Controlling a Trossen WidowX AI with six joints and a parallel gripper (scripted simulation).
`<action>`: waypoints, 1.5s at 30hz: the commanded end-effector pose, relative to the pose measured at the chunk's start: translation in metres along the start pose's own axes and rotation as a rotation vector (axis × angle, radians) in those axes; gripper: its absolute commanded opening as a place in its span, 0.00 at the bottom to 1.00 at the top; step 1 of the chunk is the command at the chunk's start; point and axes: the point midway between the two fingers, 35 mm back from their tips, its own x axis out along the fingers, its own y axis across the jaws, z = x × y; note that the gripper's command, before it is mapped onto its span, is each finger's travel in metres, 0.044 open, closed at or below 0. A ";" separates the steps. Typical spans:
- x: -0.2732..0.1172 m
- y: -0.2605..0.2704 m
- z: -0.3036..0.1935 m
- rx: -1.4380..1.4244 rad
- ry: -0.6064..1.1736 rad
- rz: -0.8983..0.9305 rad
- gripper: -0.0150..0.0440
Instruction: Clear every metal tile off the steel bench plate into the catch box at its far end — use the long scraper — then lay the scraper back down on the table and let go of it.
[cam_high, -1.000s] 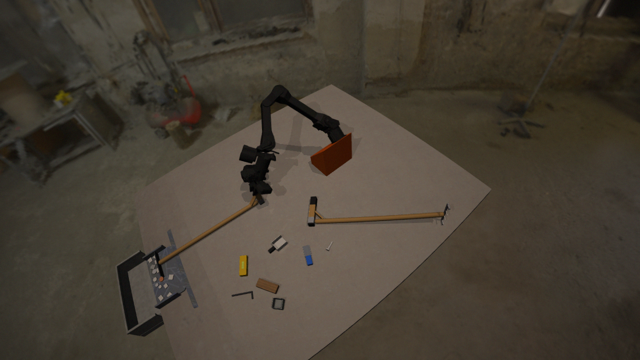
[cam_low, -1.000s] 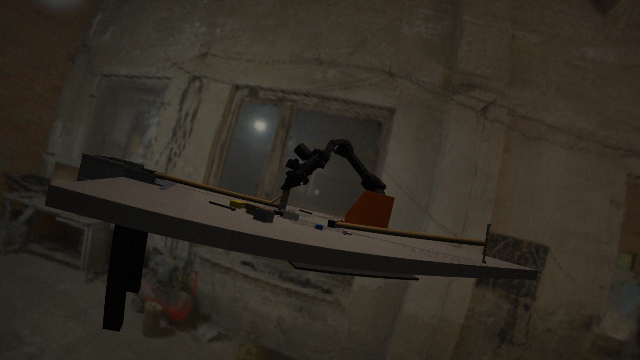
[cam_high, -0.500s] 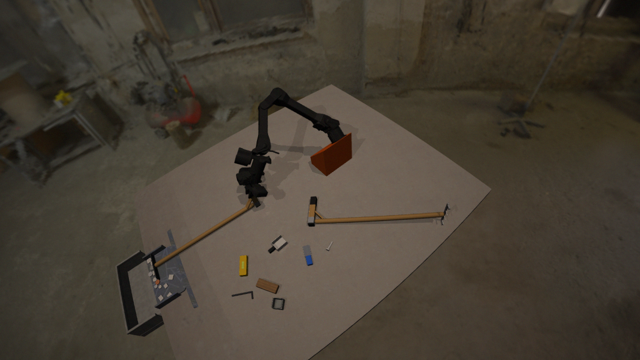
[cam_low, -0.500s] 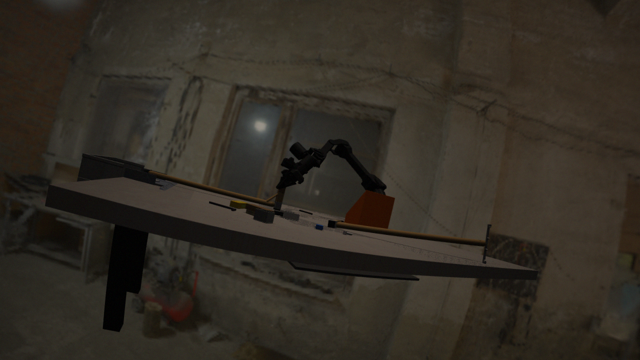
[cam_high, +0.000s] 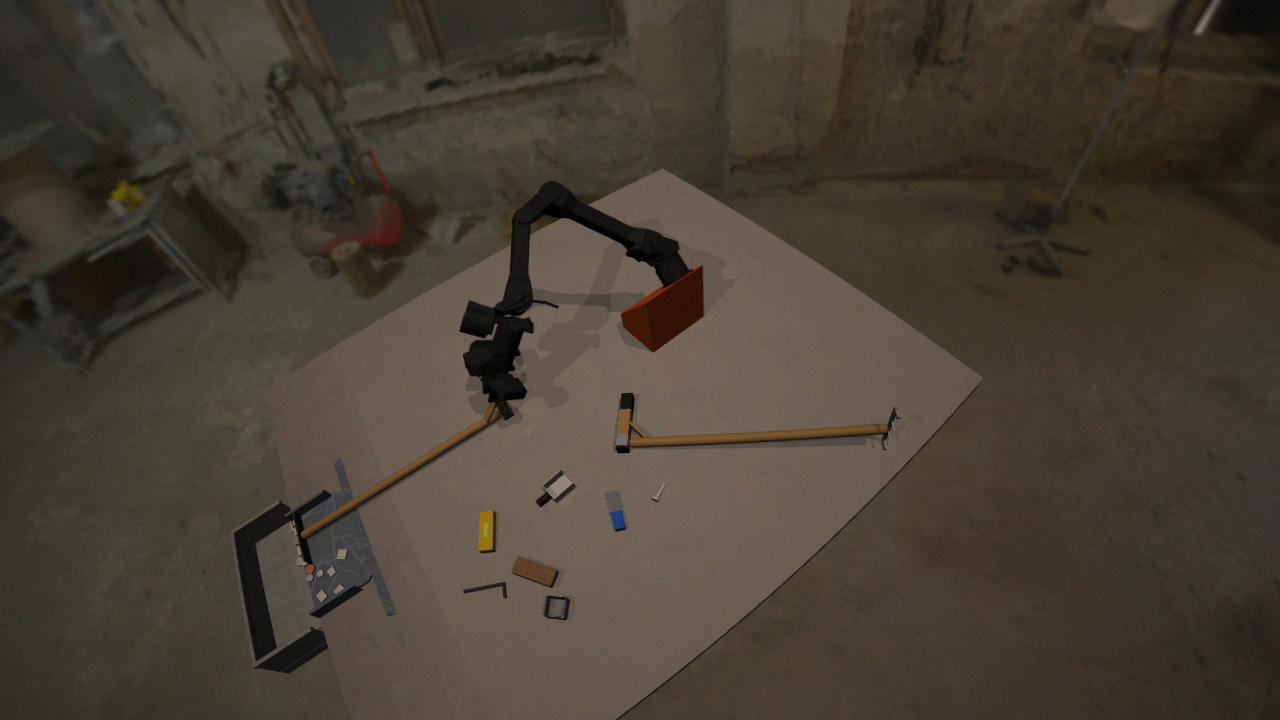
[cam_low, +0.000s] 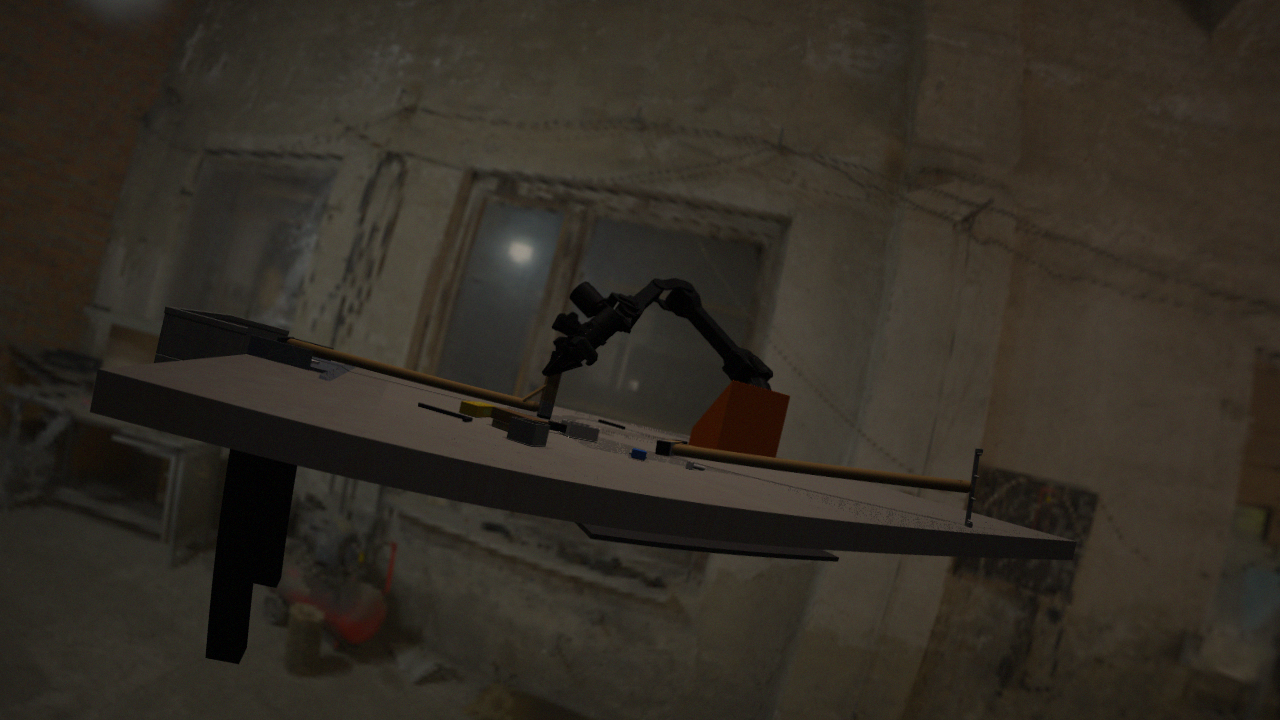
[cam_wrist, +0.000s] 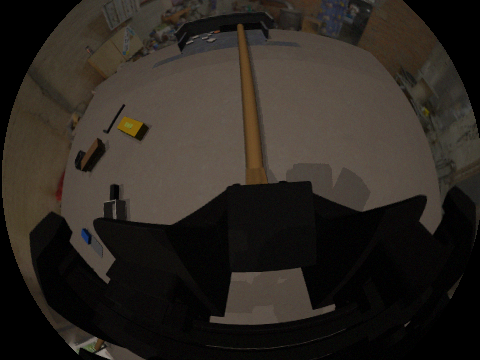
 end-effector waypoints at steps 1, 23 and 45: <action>0.004 0.001 0.008 -0.003 -0.008 0.004 0.25; 0.011 0.000 0.013 0.000 -0.001 0.000 0.25; 0.002 0.000 0.006 -0.001 -0.006 0.002 0.25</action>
